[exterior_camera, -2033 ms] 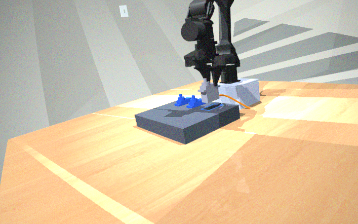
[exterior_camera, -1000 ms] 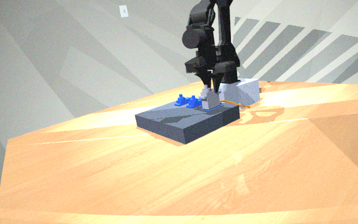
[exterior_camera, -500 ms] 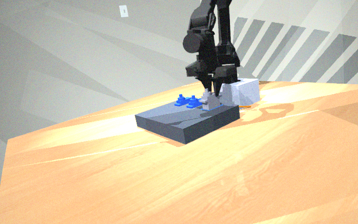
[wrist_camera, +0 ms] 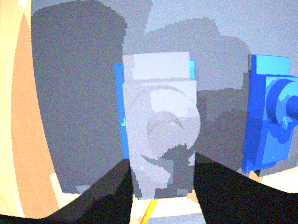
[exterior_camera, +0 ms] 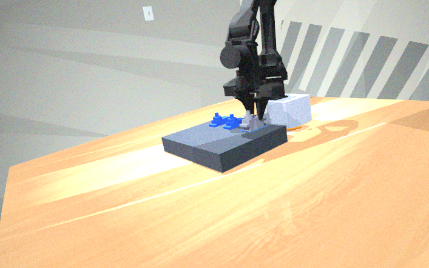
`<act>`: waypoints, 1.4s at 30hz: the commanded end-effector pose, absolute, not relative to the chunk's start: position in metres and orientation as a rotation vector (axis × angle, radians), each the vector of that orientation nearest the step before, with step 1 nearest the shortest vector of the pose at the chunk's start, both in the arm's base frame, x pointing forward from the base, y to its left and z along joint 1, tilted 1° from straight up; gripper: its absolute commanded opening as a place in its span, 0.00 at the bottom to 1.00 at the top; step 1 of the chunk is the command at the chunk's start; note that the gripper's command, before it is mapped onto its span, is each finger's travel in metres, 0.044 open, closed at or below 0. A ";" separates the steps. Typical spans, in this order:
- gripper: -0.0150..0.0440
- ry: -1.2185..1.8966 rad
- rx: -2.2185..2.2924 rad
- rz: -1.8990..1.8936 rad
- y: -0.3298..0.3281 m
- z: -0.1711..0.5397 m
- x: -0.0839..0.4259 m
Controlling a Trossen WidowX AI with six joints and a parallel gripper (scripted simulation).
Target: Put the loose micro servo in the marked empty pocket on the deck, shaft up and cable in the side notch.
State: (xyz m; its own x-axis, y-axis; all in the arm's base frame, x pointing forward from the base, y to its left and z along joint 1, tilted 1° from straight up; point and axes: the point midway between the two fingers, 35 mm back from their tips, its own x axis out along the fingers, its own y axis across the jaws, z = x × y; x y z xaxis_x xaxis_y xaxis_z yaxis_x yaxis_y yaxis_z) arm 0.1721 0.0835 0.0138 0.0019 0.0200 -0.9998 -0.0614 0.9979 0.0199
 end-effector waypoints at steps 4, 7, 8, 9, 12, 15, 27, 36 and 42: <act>0.25 1.567 -0.030 0.060 0.084 0.008 0.173; 0.25 1.567 -0.030 0.060 0.084 0.005 0.173; 0.25 1.567 -0.030 0.060 0.084 0.004 0.173; 0.25 1.567 -0.030 0.060 0.084 0.004 0.173; 0.25 1.567 -0.030 0.060 0.084 0.000 0.173; 0.25 1.567 -0.030 0.060 0.084 -0.002 0.172; 0.57 1.567 -0.030 0.060 0.084 0.001 0.172; 0.57 1.567 -0.030 0.060 0.082 0.033 0.170; 0.79 1.563 -0.030 0.063 0.086 0.045 0.192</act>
